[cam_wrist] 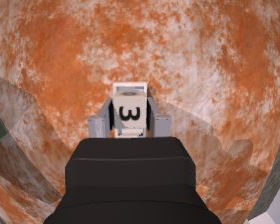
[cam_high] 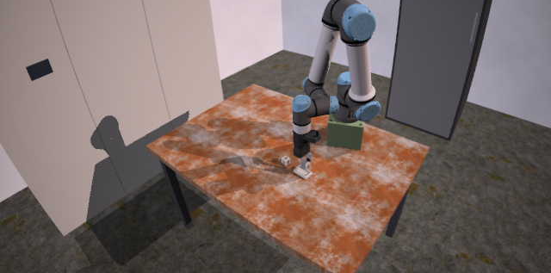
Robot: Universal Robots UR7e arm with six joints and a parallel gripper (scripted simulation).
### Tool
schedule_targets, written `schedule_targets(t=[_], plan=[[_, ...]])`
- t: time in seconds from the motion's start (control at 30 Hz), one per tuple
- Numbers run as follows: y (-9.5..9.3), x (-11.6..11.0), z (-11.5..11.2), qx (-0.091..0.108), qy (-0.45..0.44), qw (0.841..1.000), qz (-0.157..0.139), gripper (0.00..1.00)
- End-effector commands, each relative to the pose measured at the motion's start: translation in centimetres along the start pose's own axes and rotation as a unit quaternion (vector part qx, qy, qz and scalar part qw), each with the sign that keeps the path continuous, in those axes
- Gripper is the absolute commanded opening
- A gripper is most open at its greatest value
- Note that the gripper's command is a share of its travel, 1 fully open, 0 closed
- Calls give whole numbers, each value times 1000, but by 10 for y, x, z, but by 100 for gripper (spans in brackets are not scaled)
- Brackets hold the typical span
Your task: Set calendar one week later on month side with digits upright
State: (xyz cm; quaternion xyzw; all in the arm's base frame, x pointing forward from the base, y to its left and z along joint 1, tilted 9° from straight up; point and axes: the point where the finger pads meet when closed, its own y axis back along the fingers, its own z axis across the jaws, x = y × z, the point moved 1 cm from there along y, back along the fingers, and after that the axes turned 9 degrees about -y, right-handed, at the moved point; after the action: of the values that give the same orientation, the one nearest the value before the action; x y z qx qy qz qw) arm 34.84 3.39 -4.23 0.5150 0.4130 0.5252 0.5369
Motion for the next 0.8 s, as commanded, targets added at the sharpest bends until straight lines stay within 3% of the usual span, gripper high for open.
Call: schedule_targets(t=[0.0, 0.77], plan=[[0, 0, 0, -1, 0, 1000, 0, 60], [-8, 0, 0, -1, 0, 1000, 0, 60]])
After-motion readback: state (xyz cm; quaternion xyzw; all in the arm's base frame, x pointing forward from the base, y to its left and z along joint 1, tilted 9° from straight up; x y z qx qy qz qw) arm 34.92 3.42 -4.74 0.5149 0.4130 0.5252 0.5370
